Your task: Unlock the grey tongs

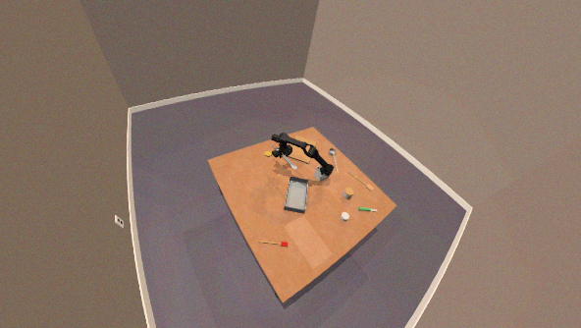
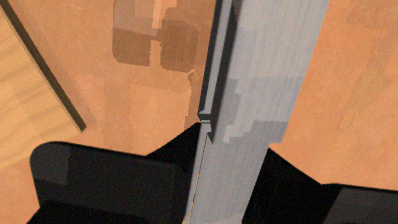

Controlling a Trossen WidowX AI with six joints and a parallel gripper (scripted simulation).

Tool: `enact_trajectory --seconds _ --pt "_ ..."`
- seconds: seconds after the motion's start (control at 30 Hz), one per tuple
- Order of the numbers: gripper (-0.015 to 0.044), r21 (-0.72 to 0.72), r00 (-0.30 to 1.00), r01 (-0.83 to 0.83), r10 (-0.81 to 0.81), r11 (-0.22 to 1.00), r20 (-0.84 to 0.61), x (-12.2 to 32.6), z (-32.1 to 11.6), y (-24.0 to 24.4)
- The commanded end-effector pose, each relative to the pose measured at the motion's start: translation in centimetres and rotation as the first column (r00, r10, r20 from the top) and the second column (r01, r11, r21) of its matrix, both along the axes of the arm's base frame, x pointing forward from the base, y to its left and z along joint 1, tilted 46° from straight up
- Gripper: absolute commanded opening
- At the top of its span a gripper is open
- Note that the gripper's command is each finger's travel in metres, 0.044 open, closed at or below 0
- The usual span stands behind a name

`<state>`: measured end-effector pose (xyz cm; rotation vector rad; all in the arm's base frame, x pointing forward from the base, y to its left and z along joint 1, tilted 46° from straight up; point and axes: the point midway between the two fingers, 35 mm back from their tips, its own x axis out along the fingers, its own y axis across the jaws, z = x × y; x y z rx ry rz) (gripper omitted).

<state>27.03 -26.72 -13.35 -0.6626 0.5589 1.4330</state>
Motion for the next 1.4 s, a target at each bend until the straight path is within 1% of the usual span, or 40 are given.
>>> enact_trajectory --seconds 0.0,0.17,0.43,0.7,1.03,1.37 --pt "-0.015 -0.006 1.0 0.022 -0.022 1.0 -0.015 -0.6 -0.3 -0.8" --pt "-0.015 -0.014 0.997 0.06 -0.061 0.998 -0.052 -2.2 -0.8 -1.9" --pt "-0.015 -0.042 0.968 0.184 -0.188 0.982 -0.169 -8.0 -2.2 -4.7" --pt "-0.015 -0.072 0.909 0.3 -0.308 0.951 -0.28 -14.1 -3.6 -6.6" --pt "-0.015 -0.115 0.8 0.431 -0.438 0.895 -0.409 -21.6 -5.1 -7.4" --pt "-0.015 -0.162 0.661 0.54 -0.535 0.826 -0.526 -29.2 -6.4 -6.8"
